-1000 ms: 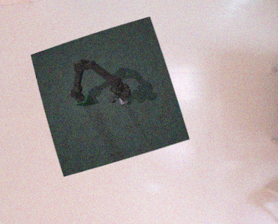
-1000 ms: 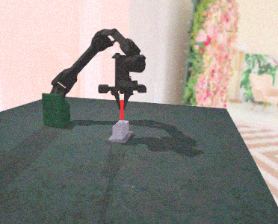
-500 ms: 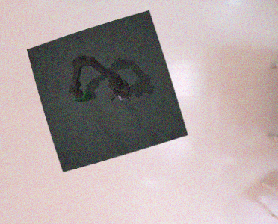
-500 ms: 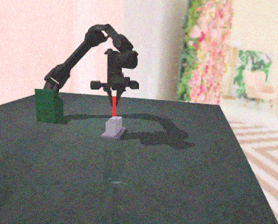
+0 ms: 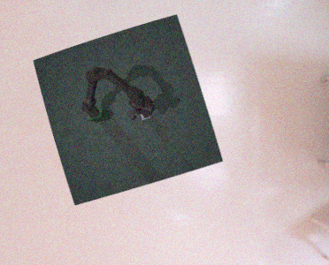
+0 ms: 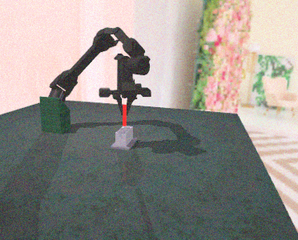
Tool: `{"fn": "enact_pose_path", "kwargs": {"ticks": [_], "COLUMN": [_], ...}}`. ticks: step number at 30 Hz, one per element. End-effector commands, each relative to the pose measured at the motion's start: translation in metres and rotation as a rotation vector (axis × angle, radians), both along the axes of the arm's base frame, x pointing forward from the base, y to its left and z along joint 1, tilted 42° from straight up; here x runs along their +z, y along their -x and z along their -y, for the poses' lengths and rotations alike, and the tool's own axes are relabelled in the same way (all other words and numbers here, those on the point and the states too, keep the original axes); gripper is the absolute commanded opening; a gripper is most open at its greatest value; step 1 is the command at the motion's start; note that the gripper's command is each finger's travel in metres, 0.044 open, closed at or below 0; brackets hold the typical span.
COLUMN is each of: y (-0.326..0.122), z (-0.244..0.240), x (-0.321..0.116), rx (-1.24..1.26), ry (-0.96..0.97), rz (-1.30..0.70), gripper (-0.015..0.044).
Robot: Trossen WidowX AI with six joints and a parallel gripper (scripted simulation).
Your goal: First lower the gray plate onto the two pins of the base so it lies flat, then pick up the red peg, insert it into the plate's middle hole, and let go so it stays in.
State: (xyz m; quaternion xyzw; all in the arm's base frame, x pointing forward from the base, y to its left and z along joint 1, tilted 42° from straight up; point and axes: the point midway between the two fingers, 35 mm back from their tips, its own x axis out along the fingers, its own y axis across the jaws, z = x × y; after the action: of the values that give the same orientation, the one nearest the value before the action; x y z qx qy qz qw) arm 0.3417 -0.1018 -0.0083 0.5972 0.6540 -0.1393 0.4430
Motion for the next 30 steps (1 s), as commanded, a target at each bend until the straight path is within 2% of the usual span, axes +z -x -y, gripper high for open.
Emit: {"fn": "enact_pose_path", "kwargs": {"ticks": [1,30], "y": [0.001,-0.001], "z": [0.001,-0.011], "x": [-0.001,-0.015], "rx": [0.006,0.006], "ry": [0.005,0.004], "rz": [0.001,0.002], "gripper": [0.0,0.0]}}
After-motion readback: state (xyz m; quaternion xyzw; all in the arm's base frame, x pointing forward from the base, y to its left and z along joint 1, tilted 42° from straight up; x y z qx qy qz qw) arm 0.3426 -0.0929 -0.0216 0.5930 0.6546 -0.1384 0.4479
